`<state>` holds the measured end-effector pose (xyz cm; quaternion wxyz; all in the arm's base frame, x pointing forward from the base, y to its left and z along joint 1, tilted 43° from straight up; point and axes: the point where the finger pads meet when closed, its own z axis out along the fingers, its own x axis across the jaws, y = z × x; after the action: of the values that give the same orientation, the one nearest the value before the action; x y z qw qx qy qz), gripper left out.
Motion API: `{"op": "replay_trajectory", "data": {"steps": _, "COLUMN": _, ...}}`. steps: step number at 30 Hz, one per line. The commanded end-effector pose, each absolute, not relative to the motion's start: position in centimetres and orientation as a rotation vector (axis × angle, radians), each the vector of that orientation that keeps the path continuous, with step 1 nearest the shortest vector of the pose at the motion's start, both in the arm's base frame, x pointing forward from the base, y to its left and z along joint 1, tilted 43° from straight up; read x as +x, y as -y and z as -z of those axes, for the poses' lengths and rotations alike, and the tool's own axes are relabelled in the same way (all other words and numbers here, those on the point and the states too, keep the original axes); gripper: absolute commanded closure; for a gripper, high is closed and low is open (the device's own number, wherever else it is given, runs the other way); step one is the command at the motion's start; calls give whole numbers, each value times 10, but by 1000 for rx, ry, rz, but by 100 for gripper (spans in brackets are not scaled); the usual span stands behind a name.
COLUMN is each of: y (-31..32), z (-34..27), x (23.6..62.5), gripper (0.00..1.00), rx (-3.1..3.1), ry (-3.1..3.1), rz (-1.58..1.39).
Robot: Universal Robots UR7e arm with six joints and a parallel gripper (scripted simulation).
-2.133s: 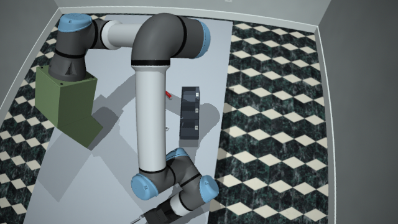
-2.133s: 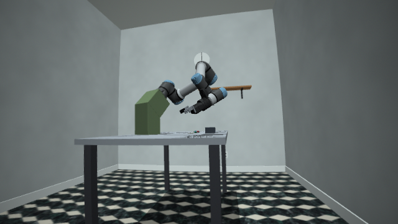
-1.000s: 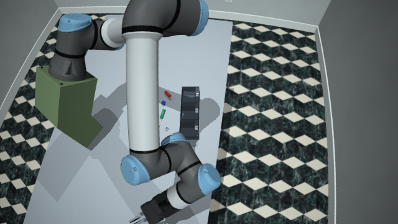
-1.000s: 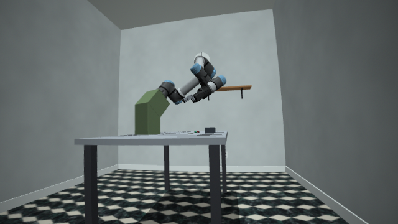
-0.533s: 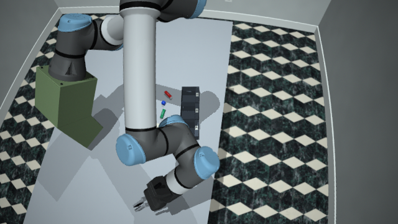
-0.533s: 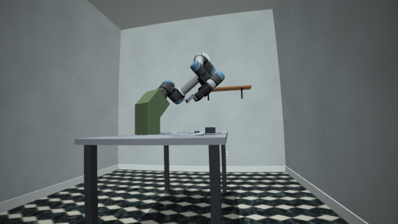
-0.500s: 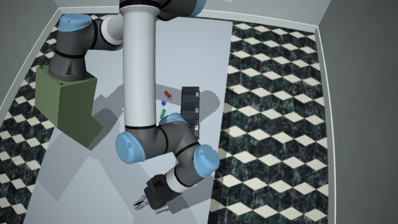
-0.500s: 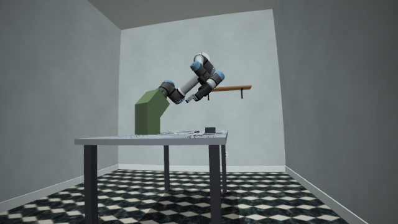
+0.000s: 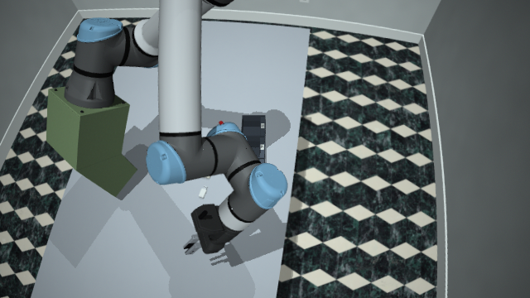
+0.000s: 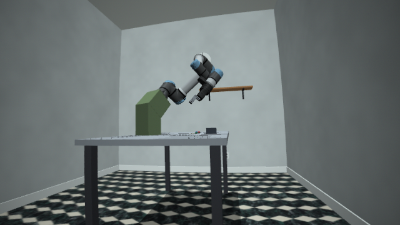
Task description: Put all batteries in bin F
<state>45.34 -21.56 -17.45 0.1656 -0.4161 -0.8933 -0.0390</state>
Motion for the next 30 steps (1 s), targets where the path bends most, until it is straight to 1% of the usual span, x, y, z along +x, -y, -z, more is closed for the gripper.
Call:
{"op": "replay_trajectory", "data": {"steps": 1, "y": 189, "z": 149, "x": 446, "gripper": 69, "rx": -1260, "ry": 2524, "rz": 182}}
{"op": "replay_trajectory", "data": {"steps": 5, "y": 189, "z": 149, "x": 446, "gripper": 69, "rx": -1260, "ry": 2524, "rz": 182}}
{"op": "replay_trajectory", "data": {"steps": 7, "y": 177, "z": 139, "x": 443, "gripper": 69, "rx": -1354, "ry": 2483, "rz": 282}}
{"op": "replay_trajectory", "data": {"steps": 10, "y": 160, "z": 124, "x": 438, "gripper": 69, "rx": -1354, "ry": 2483, "rz": 282}}
{"op": "replay_trajectory", "data": {"steps": 14, "y": 160, "z": 124, "x": 438, "gripper": 69, "rx": -1354, "ry": 2483, "rz": 282}}
{"op": "replay_trajectory", "data": {"steps": 16, "y": 147, "z": 114, "x": 435, "gripper": 69, "rx": -1442, "ry": 2433, "rz": 382}}
{"op": "replay_trajectory", "data": {"steps": 19, "y": 129, "z": 101, "x": 430, "gripper": 69, "rx": -1442, "ry": 2433, "rz": 382}}
{"op": "replay_trajectory", "data": {"steps": 23, "y": 129, "z": 101, "x": 430, "gripper": 69, "rx": -1442, "ry": 2433, "rz": 382}}
{"op": "replay_trajectory", "data": {"steps": 25, "y": 116, "z": 91, "x": 426, "gripper": 69, "rx": -1525, "ry": 2375, "rz": 483}}
{"op": "replay_trajectory", "data": {"steps": 28, "y": 97, "z": 78, "x": 421, "gripper": 69, "rx": -1525, "ry": 2375, "rz": 483}}
{"op": "replay_trajectory", "data": {"steps": 30, "y": 97, "z": 78, "x": 421, "gripper": 69, "rx": -1525, "ry": 2375, "rz": 483}}
